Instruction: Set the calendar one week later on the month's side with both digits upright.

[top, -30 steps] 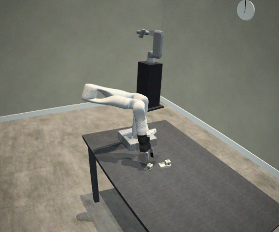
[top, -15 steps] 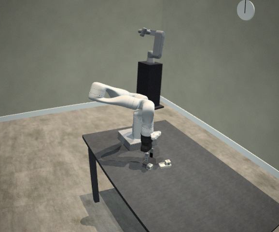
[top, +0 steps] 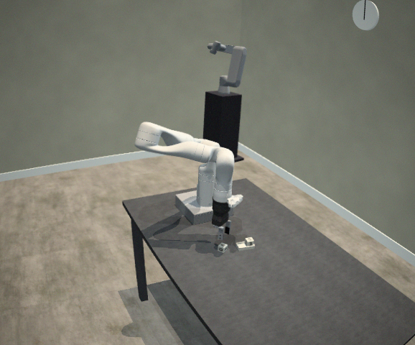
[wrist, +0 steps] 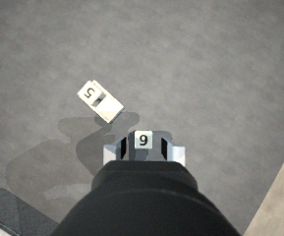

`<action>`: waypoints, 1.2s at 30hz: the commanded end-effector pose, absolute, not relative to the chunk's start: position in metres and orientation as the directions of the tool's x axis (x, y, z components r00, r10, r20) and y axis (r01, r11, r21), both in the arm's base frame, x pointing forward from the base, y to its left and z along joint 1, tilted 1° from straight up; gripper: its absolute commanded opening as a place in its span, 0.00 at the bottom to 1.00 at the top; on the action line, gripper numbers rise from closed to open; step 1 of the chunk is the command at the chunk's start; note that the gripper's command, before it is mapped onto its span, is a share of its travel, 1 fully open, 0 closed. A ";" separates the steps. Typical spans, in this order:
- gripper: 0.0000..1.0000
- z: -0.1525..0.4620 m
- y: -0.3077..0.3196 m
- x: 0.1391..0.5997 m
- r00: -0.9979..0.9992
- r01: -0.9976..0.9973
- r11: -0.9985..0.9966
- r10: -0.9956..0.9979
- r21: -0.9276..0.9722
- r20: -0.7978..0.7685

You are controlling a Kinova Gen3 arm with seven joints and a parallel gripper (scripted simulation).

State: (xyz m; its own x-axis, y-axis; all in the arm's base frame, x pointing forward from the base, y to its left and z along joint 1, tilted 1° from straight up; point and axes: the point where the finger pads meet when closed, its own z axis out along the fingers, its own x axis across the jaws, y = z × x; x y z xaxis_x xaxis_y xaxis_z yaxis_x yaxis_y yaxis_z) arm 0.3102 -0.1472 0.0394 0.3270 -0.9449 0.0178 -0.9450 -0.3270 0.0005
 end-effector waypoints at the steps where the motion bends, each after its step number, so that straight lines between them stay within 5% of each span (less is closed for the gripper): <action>1: 1.00 0.040 -0.147 0.311 0.328 -0.945 -0.328 -0.945 0.000 0.019; 17: 1.00 0.051 -0.146 0.310 0.324 -0.946 -0.324 -0.946 0.000 0.019; 18: 0.90 0.051 -0.146 0.310 0.324 -0.946 -0.324 -0.946 0.000 0.019; 36: 0.90 0.051 -0.146 0.310 0.324 -0.946 -0.324 -0.946 0.000 0.019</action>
State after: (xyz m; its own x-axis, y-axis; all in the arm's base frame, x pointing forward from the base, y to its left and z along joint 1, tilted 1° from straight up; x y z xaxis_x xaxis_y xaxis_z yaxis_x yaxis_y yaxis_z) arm 0.3099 -0.1463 0.0508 0.3244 -0.9457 0.0178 -0.9459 -0.3245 0.0005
